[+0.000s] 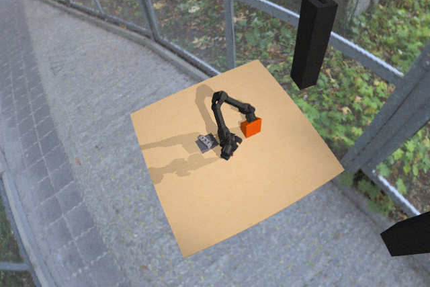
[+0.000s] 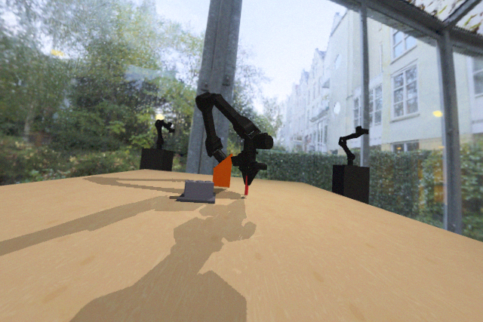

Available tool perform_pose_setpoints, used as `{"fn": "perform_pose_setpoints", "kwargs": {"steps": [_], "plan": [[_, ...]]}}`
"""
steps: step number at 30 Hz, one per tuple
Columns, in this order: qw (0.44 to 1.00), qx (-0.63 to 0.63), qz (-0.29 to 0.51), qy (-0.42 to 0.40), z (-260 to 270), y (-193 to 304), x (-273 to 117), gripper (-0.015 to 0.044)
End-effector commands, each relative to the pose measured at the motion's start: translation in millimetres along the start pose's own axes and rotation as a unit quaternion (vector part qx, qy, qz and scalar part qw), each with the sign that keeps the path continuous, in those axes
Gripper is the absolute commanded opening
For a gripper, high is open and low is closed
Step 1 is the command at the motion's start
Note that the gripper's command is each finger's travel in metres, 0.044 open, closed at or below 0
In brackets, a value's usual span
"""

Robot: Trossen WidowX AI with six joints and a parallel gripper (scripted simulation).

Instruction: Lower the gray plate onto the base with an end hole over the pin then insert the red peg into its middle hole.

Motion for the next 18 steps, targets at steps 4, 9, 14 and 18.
{"fn": "perform_pose_setpoints", "kwargs": {"steps": [4, 9, 14, 18], "plan": [[1.000, -0.003, -0.002, -0.001, 0, 0, 1, 0.0020], [1.000, -0.003, -0.002, -0.001, 0, 0, 0, 0.0000], [1.000, -0.003, -0.001, -0.001, 2, 0, -9, 0.0000], [1.000, -0.003, -0.001, -0.002, 3, 0, -21, 0.0000]]}}
Point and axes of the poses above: the point midway between the two fingers, 35 mm back from their tips, its own x axis out along the fingers, its own z axis across the jaws, y = z × x, the point moved 5 cm from there along -x, back along the fingers, and after that the axes turned 1 degree about -x, right-handed, at the moved point
